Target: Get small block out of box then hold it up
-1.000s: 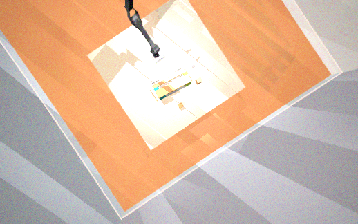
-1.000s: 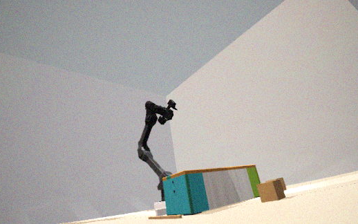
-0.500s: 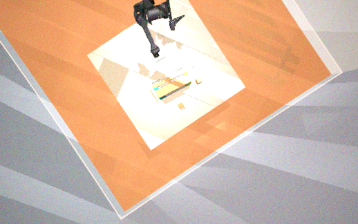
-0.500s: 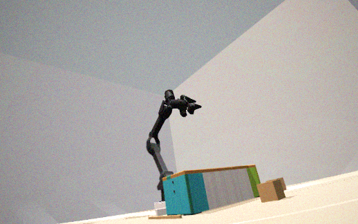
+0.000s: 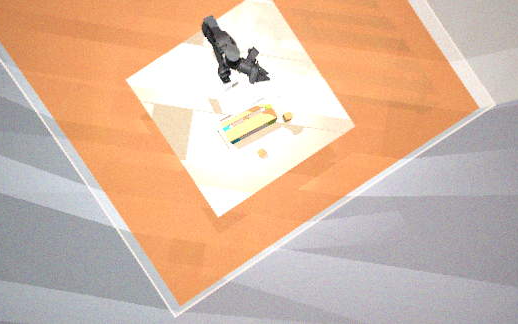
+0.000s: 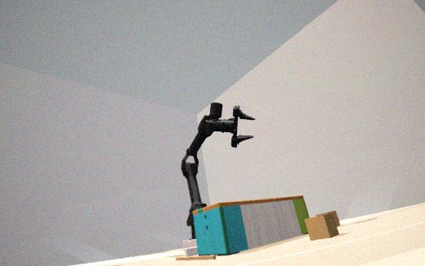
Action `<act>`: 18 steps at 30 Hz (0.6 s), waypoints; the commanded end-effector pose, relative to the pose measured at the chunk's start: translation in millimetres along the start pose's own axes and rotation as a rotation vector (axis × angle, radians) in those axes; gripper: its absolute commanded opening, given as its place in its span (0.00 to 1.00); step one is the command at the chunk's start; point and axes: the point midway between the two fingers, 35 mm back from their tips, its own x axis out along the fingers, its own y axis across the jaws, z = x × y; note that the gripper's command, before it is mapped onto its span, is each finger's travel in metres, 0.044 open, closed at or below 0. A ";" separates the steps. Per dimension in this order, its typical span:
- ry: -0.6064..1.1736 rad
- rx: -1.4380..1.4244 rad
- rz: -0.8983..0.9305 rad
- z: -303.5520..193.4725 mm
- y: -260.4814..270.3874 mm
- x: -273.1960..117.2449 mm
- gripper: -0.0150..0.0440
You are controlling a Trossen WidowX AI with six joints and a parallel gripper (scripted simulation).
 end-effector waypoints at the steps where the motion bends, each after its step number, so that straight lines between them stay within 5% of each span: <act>1: 0.102 0.258 0.008 -38.3 1.6 7.4 0.93; 5: 0.188 0.502 0.007 -68.8 5.8 10.3 0.93; 18: 0.804 2.050 -0.318 -238.8 75.2 -17.9 0.93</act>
